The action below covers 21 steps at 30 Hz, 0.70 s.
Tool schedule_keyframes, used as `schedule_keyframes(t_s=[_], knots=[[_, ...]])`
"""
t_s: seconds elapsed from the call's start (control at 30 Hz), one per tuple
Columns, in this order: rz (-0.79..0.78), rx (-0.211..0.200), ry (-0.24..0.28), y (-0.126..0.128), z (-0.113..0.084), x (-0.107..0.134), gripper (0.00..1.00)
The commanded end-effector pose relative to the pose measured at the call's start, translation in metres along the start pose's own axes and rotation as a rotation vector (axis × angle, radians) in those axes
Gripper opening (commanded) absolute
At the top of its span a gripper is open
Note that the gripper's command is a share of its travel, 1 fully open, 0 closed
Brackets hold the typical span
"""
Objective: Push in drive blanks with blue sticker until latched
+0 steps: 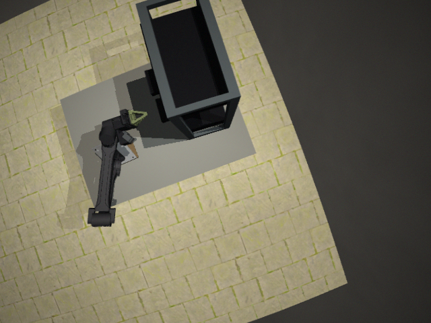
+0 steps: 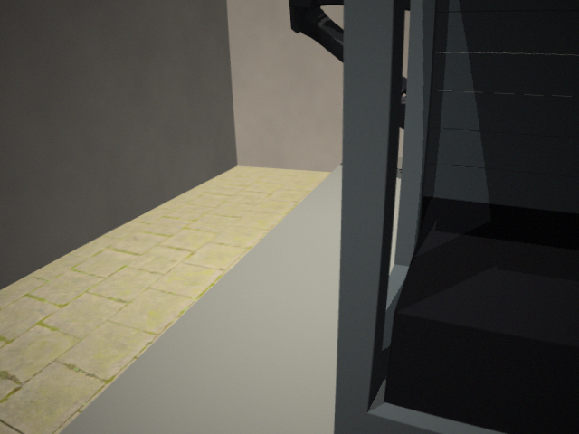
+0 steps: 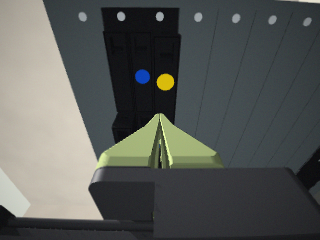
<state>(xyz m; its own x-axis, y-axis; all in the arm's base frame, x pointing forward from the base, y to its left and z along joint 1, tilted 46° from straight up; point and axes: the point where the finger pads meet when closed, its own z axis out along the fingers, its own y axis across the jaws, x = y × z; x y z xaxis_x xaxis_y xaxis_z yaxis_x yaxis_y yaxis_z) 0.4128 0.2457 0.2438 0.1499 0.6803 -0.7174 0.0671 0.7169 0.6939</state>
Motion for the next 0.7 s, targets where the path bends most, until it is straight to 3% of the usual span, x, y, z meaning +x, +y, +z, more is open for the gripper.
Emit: schedule_keyframes(t_s=[0.0,0.33,0.67], knots=[[0.032,-0.027,-0.022,0.02,0.001,-0.011,0.0],[0.011,-0.021,-0.005,0.013,-0.029,-0.006,0.0],[0.011,-0.016,-0.001,0.021,-0.118,-0.008,0.0]])
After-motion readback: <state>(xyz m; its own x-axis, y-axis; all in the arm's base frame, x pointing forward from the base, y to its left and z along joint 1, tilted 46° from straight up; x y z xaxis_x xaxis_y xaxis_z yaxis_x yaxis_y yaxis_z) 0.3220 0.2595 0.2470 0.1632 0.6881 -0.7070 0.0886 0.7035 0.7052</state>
